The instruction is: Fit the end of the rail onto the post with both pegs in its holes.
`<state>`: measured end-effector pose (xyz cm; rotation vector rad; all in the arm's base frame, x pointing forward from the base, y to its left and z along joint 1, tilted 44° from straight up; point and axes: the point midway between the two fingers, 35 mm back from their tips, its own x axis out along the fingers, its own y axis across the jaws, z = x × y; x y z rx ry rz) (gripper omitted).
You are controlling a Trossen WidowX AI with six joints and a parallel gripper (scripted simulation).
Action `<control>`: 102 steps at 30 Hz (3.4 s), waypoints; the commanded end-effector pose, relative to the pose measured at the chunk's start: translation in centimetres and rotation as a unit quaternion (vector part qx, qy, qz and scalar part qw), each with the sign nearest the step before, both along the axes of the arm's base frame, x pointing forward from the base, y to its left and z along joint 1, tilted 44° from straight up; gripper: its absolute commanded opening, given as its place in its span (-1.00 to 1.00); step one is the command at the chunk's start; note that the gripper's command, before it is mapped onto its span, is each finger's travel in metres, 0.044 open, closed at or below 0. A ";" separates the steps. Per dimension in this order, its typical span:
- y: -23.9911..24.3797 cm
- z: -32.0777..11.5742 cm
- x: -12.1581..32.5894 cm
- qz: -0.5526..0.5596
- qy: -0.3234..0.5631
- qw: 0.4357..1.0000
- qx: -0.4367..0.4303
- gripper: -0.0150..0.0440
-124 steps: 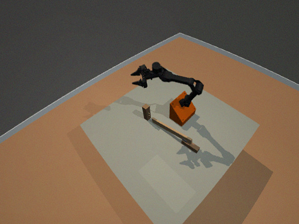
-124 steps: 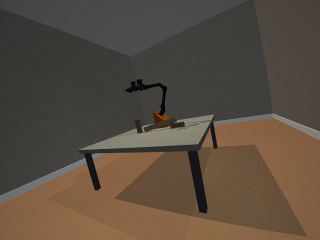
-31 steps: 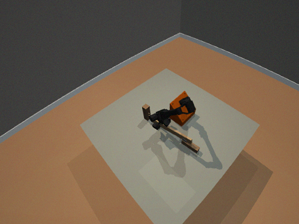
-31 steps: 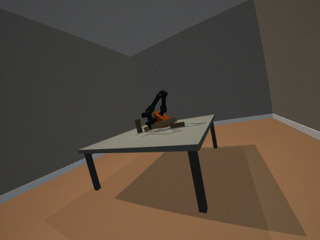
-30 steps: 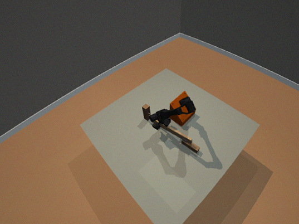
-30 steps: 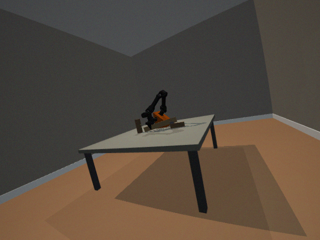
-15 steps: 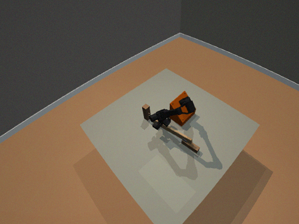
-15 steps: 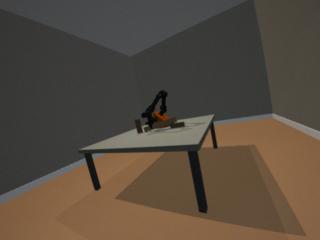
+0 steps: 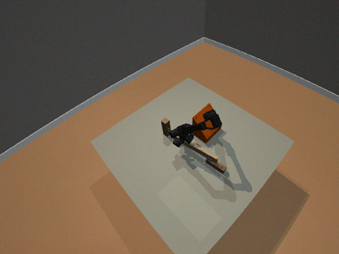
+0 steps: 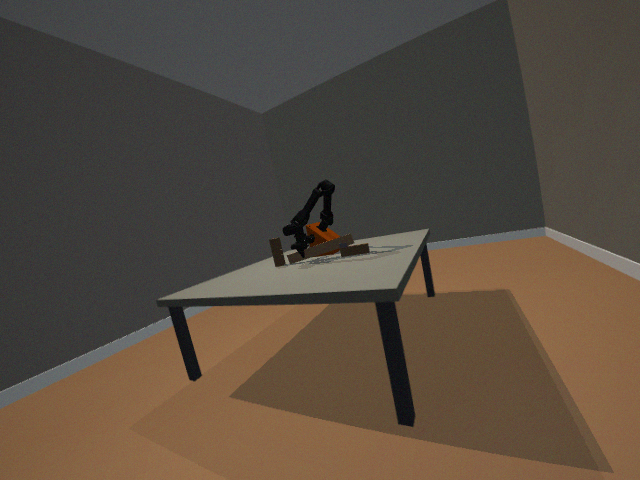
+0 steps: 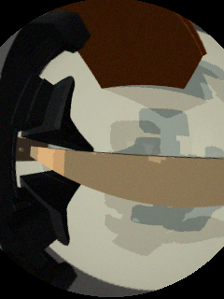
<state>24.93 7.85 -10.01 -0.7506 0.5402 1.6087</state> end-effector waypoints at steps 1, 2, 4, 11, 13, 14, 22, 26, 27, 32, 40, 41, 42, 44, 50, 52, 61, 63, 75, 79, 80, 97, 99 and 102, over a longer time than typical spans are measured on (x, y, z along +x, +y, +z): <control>-0.1 0.1 0.0 -0.001 0.001 1.000 0.002 -0.49; -0.2 0.1 0.0 -0.001 0.001 1.000 0.002 -0.49; -0.2 0.2 0.0 -0.001 0.000 1.000 0.002 -0.49; -0.5 0.5 0.2 -0.001 0.000 1.000 0.002 -0.49; -0.5 0.6 0.2 -0.001 0.000 1.000 0.002 -0.49; -0.6 0.6 0.2 -0.001 0.000 1.000 0.002 -0.49; -0.8 0.9 0.4 -0.001 0.000 1.000 0.002 -0.49; -0.9 1.0 0.4 -0.001 0.000 1.000 0.002 -0.49; -1.0 1.1 0.4 -0.001 0.000 1.000 0.002 -0.49; -1.1 1.3 0.5 -0.001 0.000 1.000 0.001 -0.49; -1.4 1.6 0.6 -0.001 0.000 1.000 0.001 -0.49; -1.5 1.6 0.6 -0.001 0.000 1.000 0.001 -0.49; -1.5 1.6 0.6 -0.001 0.000 1.000 0.001 -0.49; -1.6 1.7 0.6 -0.001 0.000 1.000 0.001 -0.49; -1.8 1.9 0.6 -0.001 0.000 1.000 0.001 -0.49; -1.8 2.0 0.6 -0.001 0.000 1.000 0.001 -0.49; -2.2 2.3 0.6 -0.001 0.000 1.000 0.001 -0.49; -2.2 2.4 0.6 -0.001 0.000 1.000 0.001 -0.49; -2.6 2.8 0.7 -0.001 0.000 1.000 0.001 -0.49; -2.8 3.0 0.7 -0.001 0.000 1.000 0.001 -0.49; -2.8 3.0 0.7 -0.001 0.000 1.000 0.001 -0.49; -2.6 2.7 0.6 -0.001 0.000 1.000 0.001 -0.49; -2.6 2.7 0.6 -0.001 0.000 1.000 0.001 -0.49; -2.7 2.8 0.5 -0.001 0.000 1.000 0.001 -0.49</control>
